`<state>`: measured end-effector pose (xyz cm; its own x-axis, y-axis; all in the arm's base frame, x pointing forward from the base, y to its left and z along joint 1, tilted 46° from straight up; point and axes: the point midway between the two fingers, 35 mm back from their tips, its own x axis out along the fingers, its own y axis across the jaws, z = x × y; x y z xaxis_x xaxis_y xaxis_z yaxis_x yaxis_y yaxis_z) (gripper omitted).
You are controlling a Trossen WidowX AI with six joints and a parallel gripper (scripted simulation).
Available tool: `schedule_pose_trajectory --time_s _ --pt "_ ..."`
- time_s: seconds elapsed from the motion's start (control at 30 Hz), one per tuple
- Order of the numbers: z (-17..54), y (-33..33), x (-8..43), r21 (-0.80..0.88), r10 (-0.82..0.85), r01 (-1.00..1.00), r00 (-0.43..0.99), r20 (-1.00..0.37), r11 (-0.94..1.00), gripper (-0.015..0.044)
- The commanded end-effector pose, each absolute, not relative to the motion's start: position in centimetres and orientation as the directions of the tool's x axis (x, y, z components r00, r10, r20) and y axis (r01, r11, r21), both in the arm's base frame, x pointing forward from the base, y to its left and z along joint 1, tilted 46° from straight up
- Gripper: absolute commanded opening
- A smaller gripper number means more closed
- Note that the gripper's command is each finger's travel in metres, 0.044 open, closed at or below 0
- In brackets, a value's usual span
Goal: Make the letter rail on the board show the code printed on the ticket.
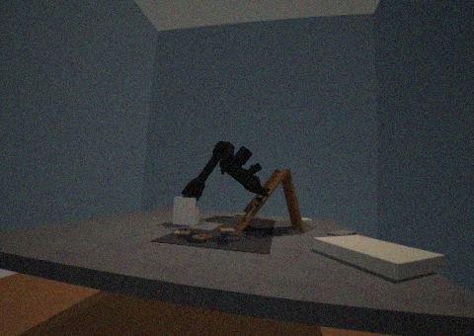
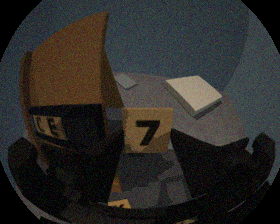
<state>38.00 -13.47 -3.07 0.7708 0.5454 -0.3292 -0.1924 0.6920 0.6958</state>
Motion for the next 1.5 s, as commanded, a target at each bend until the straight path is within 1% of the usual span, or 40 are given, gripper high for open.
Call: schedule_pose_trajectory --time_s 0.0,1.47 --pt "-3.1 -13.2 37.8 0.699 0.543 -0.185 0.77 -0.334 0.691 0.0" --pt "-1.5 -11.7 37.4 0.7 0.544 -0.184 0.77 -0.333 0.69 0.0"
